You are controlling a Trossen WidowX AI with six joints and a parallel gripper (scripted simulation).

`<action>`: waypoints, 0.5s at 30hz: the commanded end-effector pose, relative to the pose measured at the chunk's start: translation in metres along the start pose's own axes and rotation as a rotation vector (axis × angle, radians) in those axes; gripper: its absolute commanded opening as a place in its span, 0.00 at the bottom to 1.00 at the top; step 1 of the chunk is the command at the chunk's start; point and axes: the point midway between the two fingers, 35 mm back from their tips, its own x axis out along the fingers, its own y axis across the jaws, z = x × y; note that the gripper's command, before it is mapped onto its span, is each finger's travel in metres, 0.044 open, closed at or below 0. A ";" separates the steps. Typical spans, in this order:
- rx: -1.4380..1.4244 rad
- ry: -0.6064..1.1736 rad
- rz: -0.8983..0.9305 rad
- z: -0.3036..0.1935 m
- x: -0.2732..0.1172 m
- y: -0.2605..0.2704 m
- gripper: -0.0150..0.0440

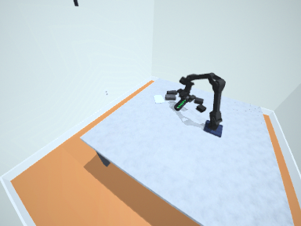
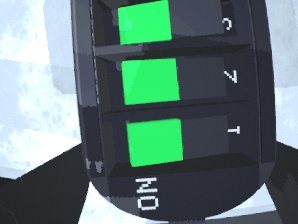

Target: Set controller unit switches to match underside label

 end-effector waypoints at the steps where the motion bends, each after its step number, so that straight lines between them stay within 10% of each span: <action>1: -0.019 -0.020 0.021 0.007 0.009 0.003 0.83; 15: -0.019 -0.020 0.021 0.003 0.019 0.003 0.83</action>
